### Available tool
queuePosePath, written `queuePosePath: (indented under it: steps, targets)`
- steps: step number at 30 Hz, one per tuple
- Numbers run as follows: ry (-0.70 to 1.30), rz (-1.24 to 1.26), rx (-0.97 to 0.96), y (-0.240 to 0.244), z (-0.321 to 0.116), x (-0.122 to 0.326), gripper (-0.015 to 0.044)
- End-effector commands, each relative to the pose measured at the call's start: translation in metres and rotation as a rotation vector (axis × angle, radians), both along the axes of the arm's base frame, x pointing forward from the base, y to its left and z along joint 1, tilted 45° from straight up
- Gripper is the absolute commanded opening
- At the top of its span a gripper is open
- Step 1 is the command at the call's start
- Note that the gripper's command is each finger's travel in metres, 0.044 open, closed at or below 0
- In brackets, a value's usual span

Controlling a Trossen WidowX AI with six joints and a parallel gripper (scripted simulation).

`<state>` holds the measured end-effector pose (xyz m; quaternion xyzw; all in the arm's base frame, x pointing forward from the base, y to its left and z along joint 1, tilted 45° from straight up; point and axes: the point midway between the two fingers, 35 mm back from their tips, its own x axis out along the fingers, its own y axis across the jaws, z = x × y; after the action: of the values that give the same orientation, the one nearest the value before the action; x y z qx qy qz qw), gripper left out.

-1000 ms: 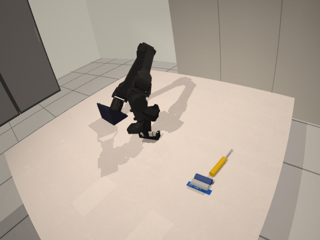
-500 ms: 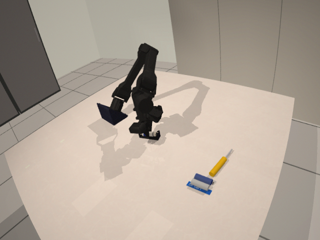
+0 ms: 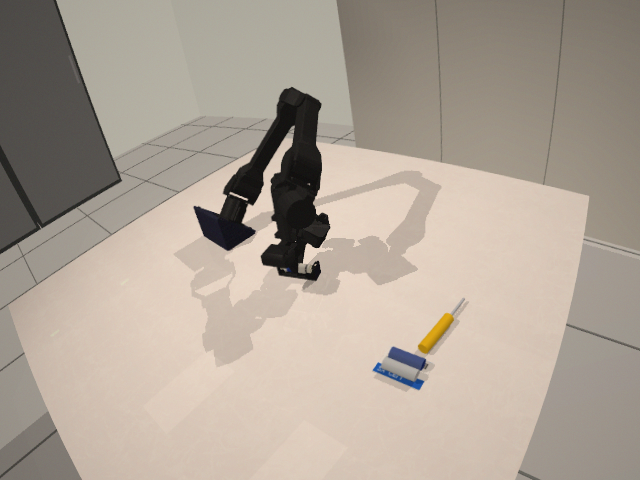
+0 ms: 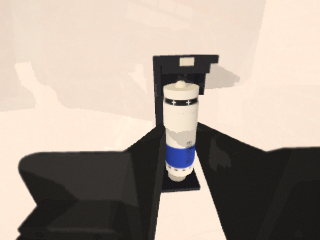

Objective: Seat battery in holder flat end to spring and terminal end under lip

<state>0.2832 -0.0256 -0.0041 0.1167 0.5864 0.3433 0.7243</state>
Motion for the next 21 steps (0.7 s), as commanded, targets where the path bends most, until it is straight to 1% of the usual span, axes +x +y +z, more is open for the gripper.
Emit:
queuePosePath:
  steps: [1,21]
  targets:
    - [0.023,0.004,-0.006,0.001,-0.002,-0.004,0.0068]
    - [0.010,-0.005,-0.006,0.005,0.003,0.011,0.0068]
